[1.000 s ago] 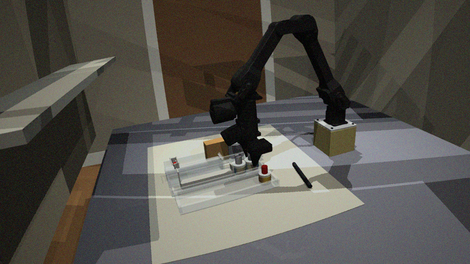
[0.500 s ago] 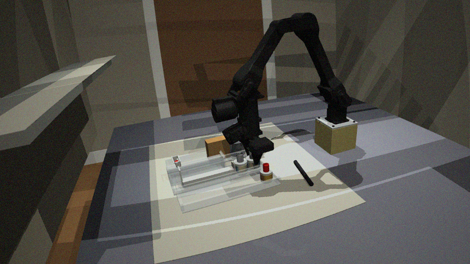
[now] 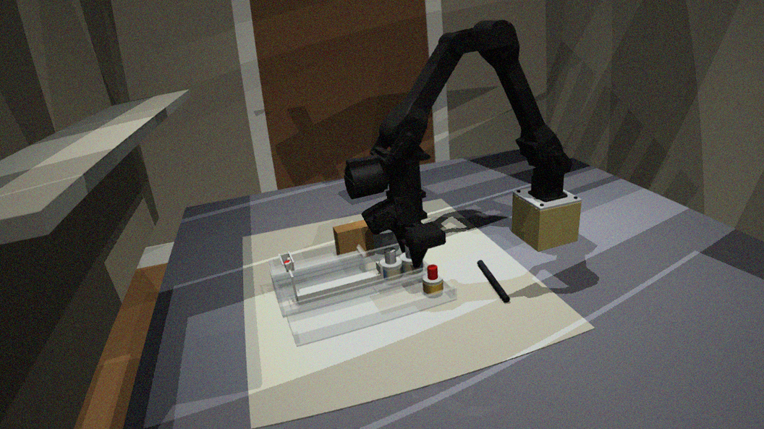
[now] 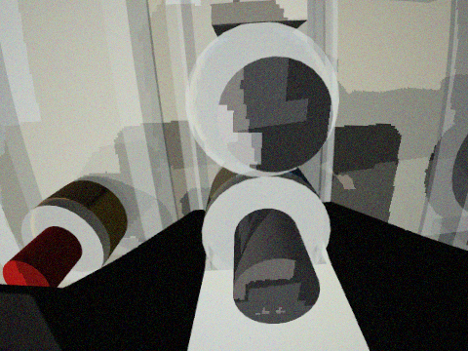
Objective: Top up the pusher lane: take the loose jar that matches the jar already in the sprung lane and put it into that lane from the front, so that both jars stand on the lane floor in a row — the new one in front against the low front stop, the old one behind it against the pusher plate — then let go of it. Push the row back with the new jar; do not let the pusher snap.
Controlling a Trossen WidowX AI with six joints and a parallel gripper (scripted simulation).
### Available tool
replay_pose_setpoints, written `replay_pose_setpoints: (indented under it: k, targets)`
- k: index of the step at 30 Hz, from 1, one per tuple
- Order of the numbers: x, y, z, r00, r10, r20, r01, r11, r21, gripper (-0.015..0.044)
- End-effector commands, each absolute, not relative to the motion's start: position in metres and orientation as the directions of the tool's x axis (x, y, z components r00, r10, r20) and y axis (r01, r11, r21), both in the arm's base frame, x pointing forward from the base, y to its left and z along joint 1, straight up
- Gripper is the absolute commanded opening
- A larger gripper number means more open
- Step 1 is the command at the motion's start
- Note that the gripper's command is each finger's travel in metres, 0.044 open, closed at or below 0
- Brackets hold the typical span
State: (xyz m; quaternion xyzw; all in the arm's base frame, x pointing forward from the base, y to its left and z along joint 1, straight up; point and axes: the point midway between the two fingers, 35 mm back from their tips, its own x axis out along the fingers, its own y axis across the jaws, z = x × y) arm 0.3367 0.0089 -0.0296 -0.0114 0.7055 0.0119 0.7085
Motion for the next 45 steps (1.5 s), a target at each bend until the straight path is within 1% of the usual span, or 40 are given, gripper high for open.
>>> replay_pose_setpoints:
  k: [1, 45]
  targets:
    - [0.3398, 0.009, -0.0293, 0.021, 0.001, -1.0, -0.029, 1.0, 0.0, 0.0]
    - [0.3324, 0.0088, -0.0295, 0.021, 0.001, -1.0, -0.029, 1.0, 0.0, 0.0]
